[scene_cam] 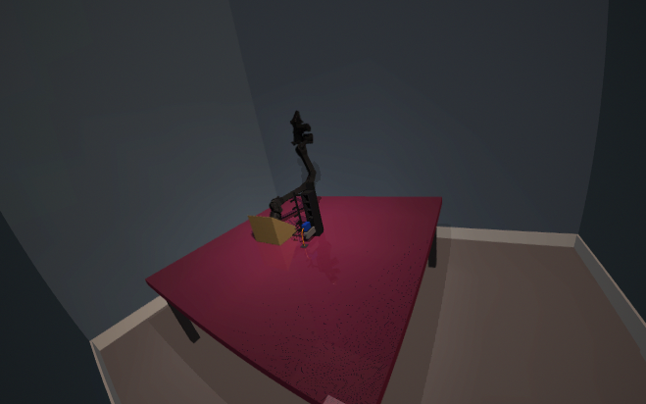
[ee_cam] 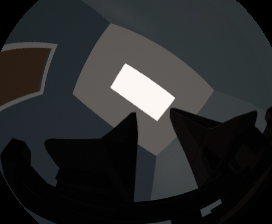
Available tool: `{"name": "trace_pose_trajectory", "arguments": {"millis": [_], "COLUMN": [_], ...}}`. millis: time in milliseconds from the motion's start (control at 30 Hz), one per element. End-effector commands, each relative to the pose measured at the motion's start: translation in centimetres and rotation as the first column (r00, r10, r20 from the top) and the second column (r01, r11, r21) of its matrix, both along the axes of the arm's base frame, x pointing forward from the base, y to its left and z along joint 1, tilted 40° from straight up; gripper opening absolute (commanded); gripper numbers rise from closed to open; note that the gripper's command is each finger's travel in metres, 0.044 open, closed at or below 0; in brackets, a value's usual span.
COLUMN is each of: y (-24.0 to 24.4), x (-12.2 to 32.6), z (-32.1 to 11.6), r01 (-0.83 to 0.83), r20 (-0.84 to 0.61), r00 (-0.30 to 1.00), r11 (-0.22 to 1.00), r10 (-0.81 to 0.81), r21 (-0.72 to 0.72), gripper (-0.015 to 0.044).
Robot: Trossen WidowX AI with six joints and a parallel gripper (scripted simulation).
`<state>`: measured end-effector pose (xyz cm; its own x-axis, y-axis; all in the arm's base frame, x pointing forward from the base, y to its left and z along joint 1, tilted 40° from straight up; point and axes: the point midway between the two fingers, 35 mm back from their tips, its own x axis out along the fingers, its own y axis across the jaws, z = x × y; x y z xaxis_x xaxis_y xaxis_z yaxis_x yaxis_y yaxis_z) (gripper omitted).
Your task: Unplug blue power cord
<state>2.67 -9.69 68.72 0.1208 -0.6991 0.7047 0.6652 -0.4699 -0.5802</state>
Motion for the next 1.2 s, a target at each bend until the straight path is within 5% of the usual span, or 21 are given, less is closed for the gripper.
{"name": "trace_pose_trajectory", "arguments": {"millis": [0, 233, 567, 867, 1167], "y": [-4.6, -13.8, -23.1, -29.2, -30.0], "x": [-3.4, -6.2, -3.8, 2.0, 10.3], "z": [-2.1, -7.8, -17.1, -28.0, -38.9], "r01": [-0.12, -0.375, -0.651, -0.819, -0.893], "r20": [0.156, 0.44, 0.708, 0.857, 0.831], "r00": [0.983, 0.872, 0.681, 0.513, 0.442], "r11": [0.985, 0.869, 0.599, 0.274, -0.076], "r10": [0.1, 0.214, 0.188, -0.043, -0.337], "r21": [0.124, 0.322, 0.467, 0.504, 0.444], "gripper": [0.016, 0.016, 0.016, 0.016, 0.016]}}
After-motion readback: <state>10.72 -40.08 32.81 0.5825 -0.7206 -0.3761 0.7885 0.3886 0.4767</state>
